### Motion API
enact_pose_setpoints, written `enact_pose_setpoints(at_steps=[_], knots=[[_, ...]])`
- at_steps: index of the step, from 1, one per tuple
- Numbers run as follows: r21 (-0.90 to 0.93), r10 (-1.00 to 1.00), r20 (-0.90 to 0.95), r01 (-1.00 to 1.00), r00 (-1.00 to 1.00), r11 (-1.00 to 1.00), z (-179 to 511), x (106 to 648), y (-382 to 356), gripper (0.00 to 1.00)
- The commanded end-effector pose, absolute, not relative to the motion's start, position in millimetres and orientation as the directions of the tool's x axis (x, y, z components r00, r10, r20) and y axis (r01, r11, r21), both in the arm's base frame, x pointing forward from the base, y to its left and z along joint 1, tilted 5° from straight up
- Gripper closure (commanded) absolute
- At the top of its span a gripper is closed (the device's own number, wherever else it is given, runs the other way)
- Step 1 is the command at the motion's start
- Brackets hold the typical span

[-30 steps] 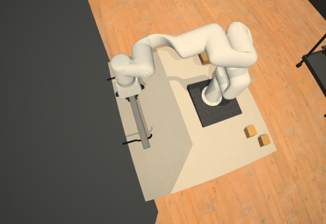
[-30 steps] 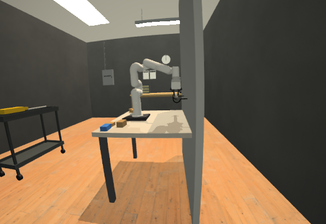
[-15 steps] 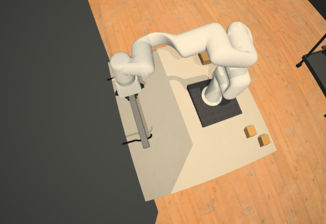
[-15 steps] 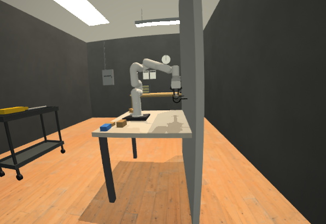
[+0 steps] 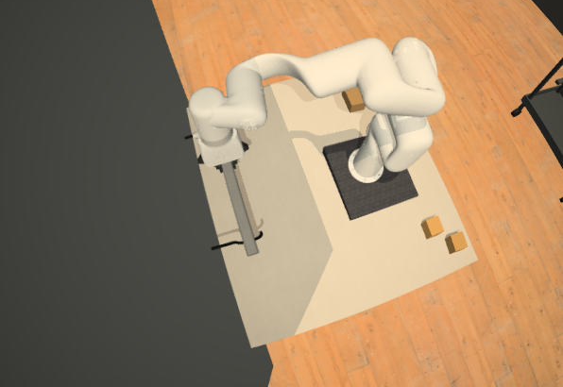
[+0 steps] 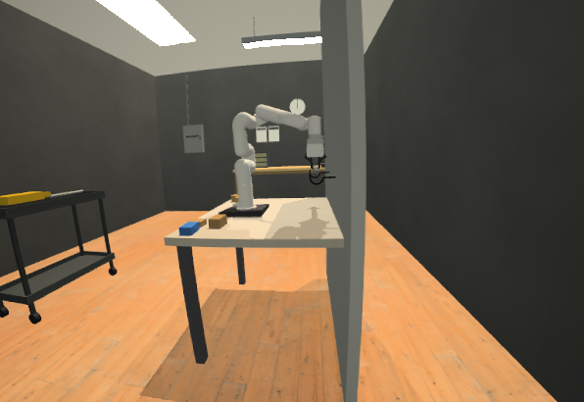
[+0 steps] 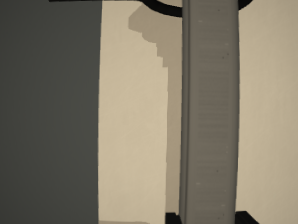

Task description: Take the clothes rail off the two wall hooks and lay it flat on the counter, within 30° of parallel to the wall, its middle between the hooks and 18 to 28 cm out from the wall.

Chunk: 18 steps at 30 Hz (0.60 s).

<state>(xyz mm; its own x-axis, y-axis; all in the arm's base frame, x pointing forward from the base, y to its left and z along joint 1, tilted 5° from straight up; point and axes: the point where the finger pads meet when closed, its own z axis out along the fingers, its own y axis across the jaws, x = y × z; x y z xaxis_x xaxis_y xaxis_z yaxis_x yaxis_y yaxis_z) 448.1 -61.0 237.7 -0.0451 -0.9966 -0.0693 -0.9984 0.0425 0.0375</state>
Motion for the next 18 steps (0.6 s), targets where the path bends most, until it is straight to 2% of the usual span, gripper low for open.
enact_pose_setpoints(at_steps=[1,18], knots=[[0.033,-0.997,-0.069,-0.999,-0.045,0.043,241.6,449.2,-61.4,1.00],[0.033,-0.997,-0.069,-0.999,-0.045,0.043,251.6,449.5,-62.1,1.00]])
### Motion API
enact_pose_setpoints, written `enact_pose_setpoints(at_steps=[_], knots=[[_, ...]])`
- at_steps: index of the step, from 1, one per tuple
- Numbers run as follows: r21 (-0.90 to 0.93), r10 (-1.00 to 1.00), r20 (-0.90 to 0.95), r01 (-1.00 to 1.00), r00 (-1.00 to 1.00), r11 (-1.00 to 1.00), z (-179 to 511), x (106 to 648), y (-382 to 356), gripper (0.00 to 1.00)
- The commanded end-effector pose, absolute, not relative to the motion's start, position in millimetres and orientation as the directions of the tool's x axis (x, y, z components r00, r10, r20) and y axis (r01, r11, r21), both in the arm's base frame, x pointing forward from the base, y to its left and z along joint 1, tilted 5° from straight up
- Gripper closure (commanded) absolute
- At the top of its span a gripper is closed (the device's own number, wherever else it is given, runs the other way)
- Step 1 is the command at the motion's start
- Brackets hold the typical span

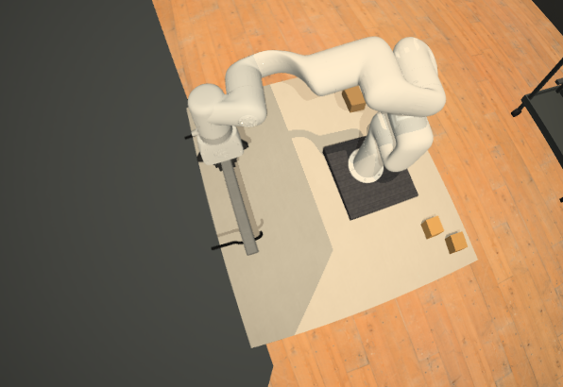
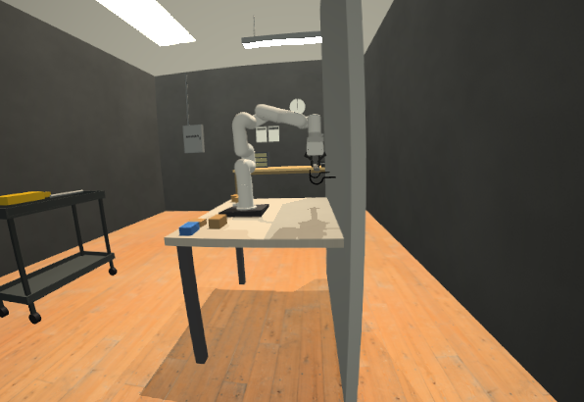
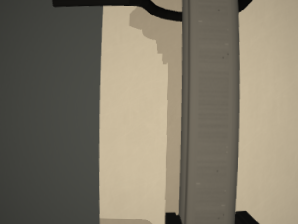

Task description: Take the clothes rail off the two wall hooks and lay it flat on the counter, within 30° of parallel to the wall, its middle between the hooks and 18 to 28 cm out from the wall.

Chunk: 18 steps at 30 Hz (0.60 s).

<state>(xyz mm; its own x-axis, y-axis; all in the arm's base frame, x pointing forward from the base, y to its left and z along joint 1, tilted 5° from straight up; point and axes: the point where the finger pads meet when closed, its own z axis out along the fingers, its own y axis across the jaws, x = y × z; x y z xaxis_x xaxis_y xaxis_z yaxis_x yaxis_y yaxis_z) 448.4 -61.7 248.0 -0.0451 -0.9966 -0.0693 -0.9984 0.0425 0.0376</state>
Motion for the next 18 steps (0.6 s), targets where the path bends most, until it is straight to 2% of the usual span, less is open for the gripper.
enact_pose_setpoints(at_steps=[1,18], knots=[[0.033,-0.997,-0.069,-0.999,-0.045,0.043,252.3,449.5,-62.2,1.00],[0.033,-0.997,-0.069,-0.999,-0.045,0.043,259.0,449.7,-62.6,1.00]])
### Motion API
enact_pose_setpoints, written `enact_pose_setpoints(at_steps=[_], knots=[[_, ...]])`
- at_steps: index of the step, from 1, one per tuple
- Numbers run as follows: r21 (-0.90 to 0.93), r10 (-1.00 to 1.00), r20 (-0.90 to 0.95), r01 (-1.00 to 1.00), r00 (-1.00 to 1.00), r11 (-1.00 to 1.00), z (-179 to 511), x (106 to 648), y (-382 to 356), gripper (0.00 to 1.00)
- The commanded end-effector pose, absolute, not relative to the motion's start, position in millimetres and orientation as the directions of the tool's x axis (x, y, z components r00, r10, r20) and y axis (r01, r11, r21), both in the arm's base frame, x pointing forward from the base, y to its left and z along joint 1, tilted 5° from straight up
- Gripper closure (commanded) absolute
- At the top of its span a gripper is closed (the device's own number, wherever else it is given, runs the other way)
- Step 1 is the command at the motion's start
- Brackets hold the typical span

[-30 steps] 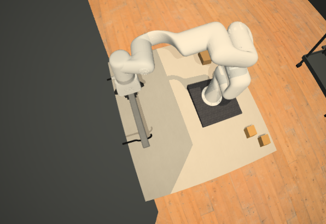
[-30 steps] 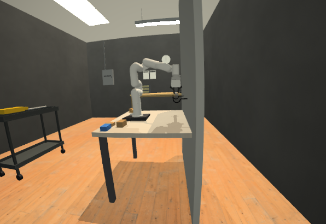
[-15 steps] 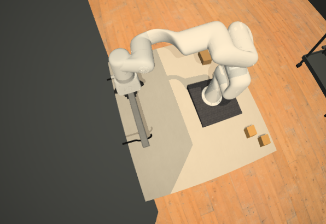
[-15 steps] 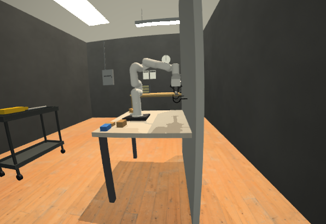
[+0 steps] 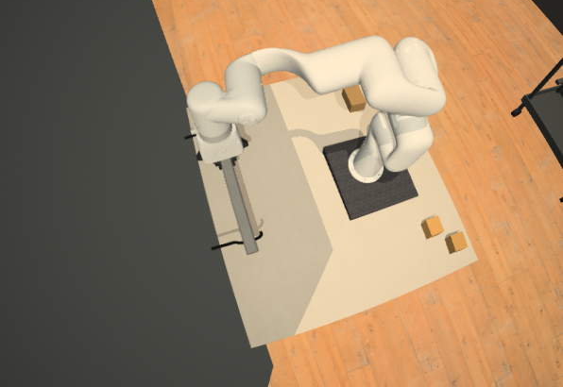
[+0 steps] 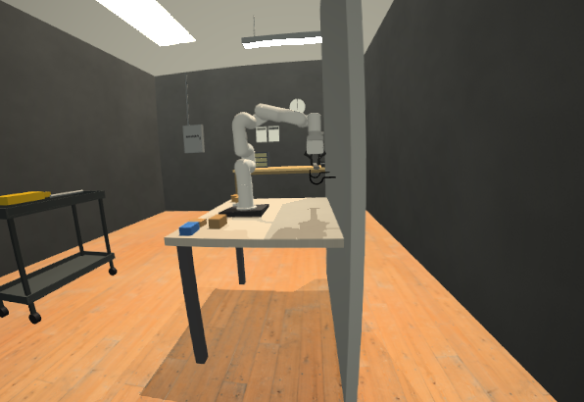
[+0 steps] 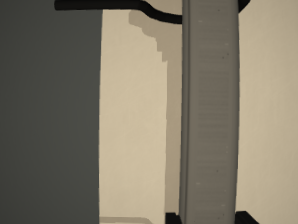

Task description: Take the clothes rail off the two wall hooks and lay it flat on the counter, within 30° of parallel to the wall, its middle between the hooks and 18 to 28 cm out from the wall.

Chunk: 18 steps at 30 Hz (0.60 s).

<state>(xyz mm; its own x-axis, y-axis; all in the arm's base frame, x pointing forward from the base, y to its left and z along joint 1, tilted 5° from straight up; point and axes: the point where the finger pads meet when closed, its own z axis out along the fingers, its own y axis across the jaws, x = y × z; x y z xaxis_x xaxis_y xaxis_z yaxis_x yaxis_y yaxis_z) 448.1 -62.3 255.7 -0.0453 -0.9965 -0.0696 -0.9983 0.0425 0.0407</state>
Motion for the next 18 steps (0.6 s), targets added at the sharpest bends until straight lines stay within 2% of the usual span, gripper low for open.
enact_pose_setpoints(at_steps=[1,18], knots=[[0.033,-0.997,-0.069,-0.999,-0.045,0.043,259.0,449.7,-62.6,1.00],[0.033,-0.997,-0.069,-0.999,-0.045,0.043,260.7,414.1,-54.4,1.00]])
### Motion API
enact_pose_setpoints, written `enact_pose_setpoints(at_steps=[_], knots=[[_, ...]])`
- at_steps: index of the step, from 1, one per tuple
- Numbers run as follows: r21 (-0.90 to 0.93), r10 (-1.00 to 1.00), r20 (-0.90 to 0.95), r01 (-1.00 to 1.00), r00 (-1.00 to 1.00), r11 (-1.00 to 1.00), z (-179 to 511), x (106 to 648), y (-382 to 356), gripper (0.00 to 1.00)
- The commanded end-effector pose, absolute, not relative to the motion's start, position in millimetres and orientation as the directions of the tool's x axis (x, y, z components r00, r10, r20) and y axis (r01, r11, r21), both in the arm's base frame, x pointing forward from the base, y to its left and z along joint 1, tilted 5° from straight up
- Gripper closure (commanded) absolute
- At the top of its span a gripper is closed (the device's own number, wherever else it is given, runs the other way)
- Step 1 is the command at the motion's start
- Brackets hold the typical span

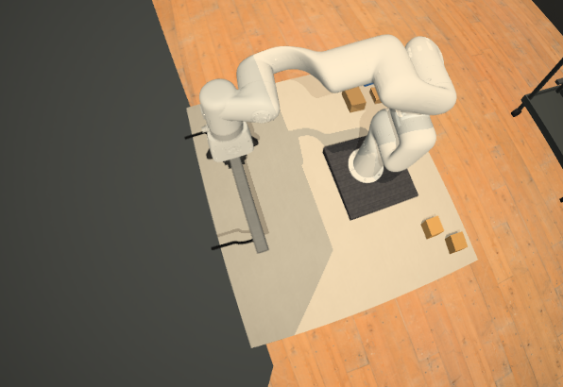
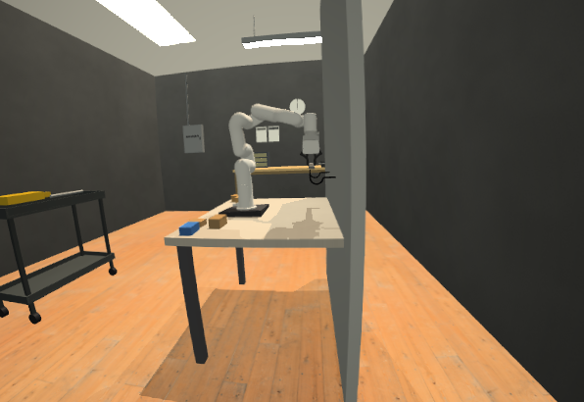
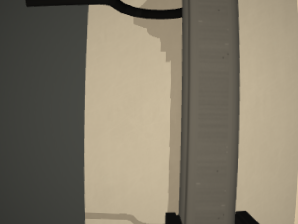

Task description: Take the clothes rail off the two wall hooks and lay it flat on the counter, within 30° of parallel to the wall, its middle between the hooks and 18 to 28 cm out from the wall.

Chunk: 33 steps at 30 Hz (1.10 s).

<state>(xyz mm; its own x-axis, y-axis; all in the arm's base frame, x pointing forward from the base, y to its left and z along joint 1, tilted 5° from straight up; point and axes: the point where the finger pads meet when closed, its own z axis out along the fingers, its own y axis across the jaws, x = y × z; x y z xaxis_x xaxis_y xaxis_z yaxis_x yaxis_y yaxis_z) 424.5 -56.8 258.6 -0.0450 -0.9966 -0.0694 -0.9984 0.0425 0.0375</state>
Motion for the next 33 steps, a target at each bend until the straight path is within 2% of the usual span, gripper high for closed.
enact_pose_setpoints(at_steps=[1,33], knots=[[0.033,-0.997,-0.069,-0.999,-0.045,0.043,260.8,410.9,-53.7,1.00],[0.034,-0.997,-0.069,-0.999,-0.045,0.043,265.1,321.0,-33.0,1.00]])
